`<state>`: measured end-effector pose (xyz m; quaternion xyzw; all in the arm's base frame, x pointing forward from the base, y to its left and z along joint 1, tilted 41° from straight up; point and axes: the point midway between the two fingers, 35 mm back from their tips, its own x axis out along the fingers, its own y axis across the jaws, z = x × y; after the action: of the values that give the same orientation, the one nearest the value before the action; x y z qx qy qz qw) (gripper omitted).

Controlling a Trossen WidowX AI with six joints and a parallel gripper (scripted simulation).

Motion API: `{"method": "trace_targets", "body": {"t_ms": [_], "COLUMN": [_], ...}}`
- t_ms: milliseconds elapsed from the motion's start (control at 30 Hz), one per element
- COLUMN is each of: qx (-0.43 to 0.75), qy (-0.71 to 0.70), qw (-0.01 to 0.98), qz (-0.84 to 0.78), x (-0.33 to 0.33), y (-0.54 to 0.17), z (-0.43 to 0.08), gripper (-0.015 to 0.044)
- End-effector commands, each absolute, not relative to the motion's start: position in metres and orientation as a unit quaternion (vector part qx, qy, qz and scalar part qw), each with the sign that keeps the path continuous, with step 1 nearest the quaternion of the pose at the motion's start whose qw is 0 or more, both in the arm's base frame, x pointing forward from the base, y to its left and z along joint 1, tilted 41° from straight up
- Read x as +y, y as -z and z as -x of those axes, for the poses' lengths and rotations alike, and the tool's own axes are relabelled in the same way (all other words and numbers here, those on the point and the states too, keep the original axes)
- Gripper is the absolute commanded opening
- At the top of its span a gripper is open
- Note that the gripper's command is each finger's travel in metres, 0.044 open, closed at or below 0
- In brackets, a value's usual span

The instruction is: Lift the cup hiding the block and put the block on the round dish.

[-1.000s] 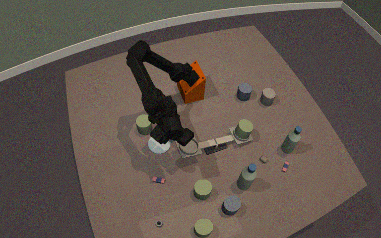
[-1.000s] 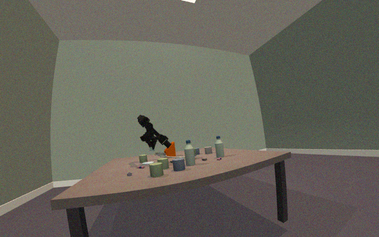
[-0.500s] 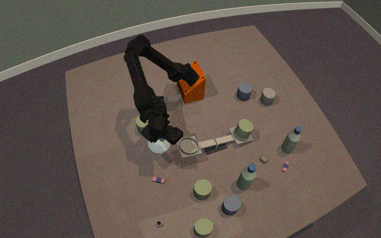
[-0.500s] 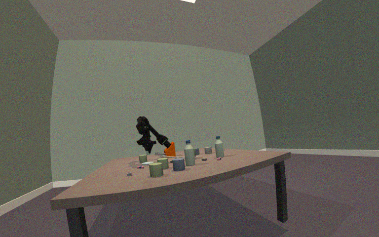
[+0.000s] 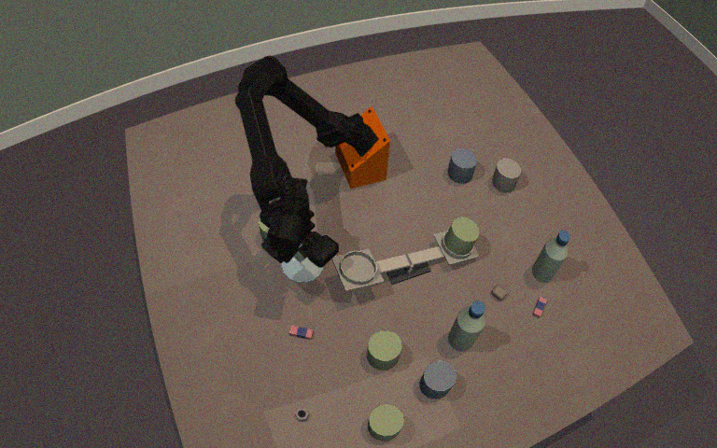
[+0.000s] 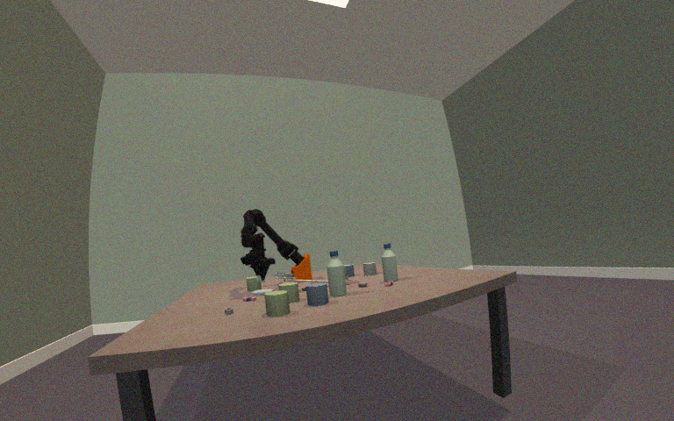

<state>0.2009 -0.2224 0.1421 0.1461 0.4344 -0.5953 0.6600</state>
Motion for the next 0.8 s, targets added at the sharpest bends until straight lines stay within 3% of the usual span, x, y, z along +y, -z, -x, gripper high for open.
{"method": "trace_targets", "body": {"t_ms": [0,767], "qx": [0.439,0.439], "qy": [0.593,0.594], "qw": [0.659,0.659], "qz": [-0.144,-0.143], "x": [-0.234,-0.251], "y": [-0.126,-0.106], "z": [-0.198,-0.195], "gripper": [0.0,0.0]}}
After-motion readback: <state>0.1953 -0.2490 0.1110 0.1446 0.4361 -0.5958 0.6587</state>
